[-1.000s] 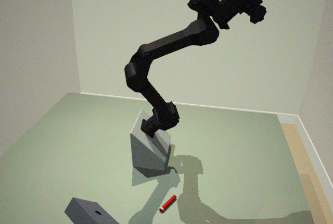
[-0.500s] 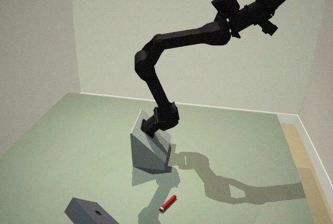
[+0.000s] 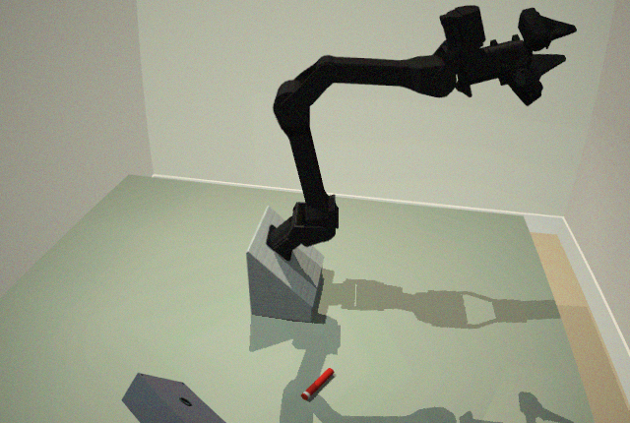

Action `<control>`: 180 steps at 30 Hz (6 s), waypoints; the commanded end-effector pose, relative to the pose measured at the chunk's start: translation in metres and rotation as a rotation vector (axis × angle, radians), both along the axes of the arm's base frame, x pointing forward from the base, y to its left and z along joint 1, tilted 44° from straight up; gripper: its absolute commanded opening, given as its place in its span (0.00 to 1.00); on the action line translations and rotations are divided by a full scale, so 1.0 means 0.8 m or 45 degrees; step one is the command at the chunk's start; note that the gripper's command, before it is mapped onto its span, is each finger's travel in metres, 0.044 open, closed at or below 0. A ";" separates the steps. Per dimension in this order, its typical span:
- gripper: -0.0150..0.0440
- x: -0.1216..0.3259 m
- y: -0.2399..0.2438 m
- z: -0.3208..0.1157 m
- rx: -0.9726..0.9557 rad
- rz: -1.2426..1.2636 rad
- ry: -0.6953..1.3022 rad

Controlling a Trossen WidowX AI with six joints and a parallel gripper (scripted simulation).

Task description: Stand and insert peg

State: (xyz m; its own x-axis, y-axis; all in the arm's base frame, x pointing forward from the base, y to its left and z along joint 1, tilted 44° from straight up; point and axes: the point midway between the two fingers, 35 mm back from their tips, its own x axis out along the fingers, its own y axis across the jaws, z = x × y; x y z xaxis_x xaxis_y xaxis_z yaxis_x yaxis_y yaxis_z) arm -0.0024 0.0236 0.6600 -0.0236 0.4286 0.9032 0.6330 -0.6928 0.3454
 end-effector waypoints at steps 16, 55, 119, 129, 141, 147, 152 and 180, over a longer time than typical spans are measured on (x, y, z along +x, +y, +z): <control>1.00 0.039 0.175 -0.060 -0.478 -0.518 -0.179; 1.00 0.332 0.293 -0.406 -1.962 -1.032 -0.548; 1.00 0.379 0.074 -0.780 -2.469 -0.194 -0.132; 1.00 0.379 0.088 -0.794 -2.467 -0.194 -0.133; 0.96 0.379 0.102 -0.806 -2.463 -0.194 -0.132; 0.69 0.379 0.102 -0.806 -2.463 -0.194 -0.132; 0.47 0.379 0.102 -0.806 -2.463 -0.194 -0.132; 0.34 0.379 0.102 -0.806 -2.464 -0.196 -0.132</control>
State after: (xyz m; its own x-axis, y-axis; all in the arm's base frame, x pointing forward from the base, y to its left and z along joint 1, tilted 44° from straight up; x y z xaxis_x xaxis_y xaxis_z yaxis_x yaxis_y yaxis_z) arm 0.3006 0.1050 0.0155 0.0896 0.6883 -0.7198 0.5419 0.5727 0.6151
